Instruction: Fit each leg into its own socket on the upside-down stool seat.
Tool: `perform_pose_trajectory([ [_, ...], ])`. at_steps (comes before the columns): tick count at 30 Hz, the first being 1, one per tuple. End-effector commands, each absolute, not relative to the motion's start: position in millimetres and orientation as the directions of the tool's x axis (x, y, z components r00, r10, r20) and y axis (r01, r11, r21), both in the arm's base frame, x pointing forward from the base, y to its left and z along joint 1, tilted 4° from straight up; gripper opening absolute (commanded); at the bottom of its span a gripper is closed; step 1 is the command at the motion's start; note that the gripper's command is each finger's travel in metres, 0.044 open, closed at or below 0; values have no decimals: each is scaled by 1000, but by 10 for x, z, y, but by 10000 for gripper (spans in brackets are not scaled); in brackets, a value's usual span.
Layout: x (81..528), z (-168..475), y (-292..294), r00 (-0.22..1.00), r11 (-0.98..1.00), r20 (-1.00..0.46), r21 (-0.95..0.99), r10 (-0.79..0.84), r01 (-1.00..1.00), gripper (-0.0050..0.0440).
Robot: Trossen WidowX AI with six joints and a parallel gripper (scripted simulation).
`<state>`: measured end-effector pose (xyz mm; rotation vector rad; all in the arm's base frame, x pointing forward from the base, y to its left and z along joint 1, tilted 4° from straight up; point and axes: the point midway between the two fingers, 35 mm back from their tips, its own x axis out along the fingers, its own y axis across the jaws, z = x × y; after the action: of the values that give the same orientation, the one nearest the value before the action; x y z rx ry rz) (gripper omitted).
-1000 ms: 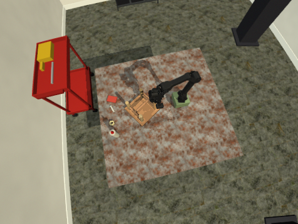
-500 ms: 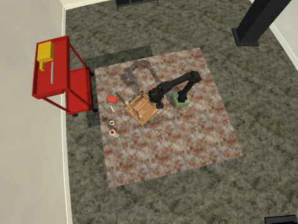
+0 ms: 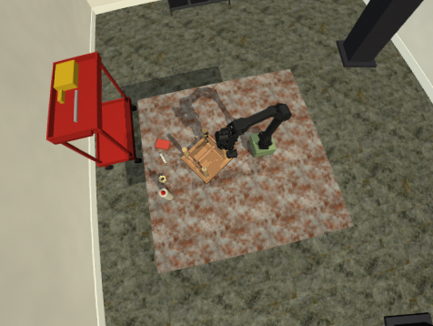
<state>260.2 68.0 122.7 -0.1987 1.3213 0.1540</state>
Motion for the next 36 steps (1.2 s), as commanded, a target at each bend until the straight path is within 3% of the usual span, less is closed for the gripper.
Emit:
perform_pose_trajectory([
  [1, 2614, 1295, 689, 248, 973, -969, -56, 1, -224, 0],
  [17, 2609, 1440, 699, 259, 972, -966, -53, 8, -227, 0],
  [23, 2610, 1449, 700, 260, 972, -965, -53, 8, -227, 144],
  [25, 2610, 1449, 700, 260, 972, -965, -53, 8, -227, 144],
  [36, 2616, 1499, 705, 260, 972, -965, -53, 8, -227, 408],
])
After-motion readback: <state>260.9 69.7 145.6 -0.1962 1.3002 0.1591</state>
